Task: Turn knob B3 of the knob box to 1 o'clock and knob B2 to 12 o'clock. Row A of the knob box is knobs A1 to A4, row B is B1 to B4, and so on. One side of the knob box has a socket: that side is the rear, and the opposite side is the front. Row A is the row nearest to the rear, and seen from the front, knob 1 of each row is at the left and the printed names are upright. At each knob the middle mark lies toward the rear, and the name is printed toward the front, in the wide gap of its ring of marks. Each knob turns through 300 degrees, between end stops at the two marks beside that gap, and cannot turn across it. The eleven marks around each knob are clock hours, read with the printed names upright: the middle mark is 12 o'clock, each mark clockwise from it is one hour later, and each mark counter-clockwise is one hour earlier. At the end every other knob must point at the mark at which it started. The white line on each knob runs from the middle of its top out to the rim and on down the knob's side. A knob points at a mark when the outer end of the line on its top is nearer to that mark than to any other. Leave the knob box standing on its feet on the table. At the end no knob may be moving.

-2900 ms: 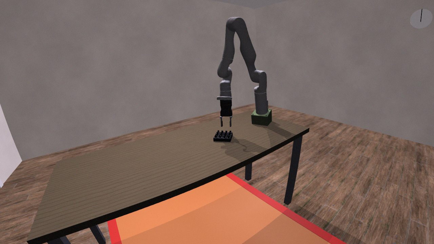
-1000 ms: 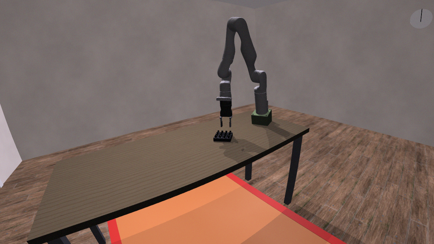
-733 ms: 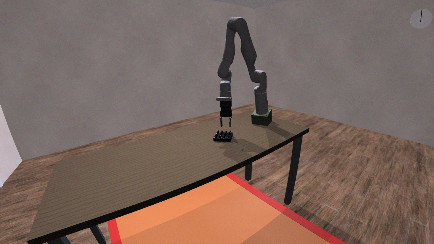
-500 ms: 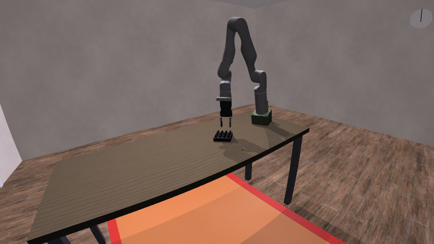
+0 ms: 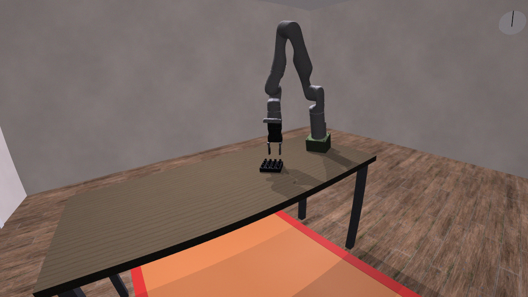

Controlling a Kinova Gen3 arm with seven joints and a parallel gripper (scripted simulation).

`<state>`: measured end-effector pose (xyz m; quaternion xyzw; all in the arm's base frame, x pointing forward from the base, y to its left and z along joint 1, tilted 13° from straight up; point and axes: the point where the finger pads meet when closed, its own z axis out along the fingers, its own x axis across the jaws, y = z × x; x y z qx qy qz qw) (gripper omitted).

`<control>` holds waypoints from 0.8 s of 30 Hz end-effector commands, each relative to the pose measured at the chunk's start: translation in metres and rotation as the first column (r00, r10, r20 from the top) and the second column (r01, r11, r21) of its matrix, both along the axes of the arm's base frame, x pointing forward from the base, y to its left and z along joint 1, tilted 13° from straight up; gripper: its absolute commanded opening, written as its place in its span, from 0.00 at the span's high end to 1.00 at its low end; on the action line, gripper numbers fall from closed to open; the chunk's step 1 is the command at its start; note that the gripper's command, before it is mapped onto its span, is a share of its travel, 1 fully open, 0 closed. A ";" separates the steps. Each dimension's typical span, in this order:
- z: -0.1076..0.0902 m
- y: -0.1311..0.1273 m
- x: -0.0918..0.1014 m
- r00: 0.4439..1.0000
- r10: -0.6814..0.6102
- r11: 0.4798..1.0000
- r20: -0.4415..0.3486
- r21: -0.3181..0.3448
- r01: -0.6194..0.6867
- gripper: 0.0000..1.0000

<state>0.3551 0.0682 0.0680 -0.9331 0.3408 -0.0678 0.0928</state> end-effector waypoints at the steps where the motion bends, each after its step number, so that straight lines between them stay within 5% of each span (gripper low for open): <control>1: 0.000 0.001 0.000 1.000 0.002 1.000 0.001 0.000 -0.002 0.00; 24: 0.000 0.000 0.001 1.000 -0.004 1.000 -0.002 -0.005 0.004 0.00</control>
